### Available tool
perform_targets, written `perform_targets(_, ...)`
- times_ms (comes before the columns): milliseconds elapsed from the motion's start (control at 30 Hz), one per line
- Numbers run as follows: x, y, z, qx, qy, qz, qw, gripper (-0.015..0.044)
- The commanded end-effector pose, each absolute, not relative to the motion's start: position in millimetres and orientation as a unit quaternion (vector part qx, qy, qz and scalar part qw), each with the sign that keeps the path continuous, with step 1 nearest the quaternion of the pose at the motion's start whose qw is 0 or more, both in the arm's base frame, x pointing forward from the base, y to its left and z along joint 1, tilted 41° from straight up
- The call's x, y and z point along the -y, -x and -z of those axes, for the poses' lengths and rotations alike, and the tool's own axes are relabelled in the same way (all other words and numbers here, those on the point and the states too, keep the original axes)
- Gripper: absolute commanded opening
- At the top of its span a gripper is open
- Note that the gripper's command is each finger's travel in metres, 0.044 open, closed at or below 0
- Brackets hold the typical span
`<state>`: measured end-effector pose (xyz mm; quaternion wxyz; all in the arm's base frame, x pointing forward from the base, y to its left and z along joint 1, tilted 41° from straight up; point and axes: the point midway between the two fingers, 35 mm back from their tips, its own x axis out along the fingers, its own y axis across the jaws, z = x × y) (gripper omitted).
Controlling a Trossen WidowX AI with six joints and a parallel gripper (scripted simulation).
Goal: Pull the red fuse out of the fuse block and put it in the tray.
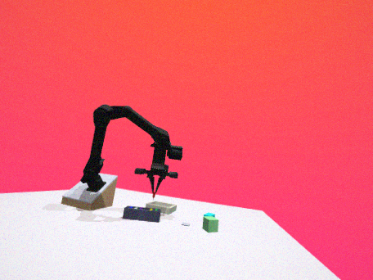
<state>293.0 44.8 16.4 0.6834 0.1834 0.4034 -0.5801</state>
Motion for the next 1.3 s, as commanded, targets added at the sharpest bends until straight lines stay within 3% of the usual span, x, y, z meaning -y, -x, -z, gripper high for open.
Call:
perform_targets(0, -61.8, -294.5, -4.1, -0.406, -0.184, 0.579, 0.682, 0.0000)
perform_targets(700, -154.3, -276.9, 79.3, -0.404, -0.184, 0.581, 0.682, 0.0000)
perform_targets(1267, -144.0, -276.1, 97.8, -0.404, -0.184, 0.582, 0.682, 0.0000)
